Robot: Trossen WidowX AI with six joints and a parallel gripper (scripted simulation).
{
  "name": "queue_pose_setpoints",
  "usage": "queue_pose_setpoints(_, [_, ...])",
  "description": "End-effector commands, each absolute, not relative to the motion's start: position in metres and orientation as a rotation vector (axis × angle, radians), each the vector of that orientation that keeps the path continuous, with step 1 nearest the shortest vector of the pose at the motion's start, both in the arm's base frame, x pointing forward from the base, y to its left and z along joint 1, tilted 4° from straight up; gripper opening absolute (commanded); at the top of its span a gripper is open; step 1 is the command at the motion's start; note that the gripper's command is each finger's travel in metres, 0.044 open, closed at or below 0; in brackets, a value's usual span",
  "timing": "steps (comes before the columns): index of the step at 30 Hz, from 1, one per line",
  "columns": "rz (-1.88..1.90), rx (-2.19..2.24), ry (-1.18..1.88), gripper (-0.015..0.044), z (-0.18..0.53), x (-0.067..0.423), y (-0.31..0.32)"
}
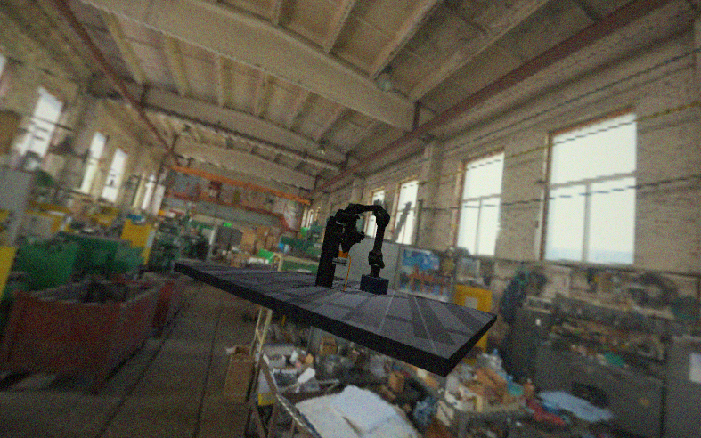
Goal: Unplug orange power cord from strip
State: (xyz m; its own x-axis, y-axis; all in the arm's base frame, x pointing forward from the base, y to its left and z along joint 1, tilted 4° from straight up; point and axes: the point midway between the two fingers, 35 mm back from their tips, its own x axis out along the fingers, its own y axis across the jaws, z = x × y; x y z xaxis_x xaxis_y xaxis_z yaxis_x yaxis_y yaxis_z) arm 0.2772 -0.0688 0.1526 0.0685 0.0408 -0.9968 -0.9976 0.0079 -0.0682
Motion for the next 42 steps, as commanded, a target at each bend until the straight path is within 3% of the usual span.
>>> queue_pose_setpoints(1, [1.173, -1.206, 1.132, 0.0, 0.153, 0.277, -0.069])
queue_pose_setpoints(38, [1.18, -1.204, 1.127, 0.0, 0.157, 0.278, -0.015])
queue_pose_setpoints(42, [1.182, -1.206, 1.128, 0.0105, 0.153, 0.279, -0.03])
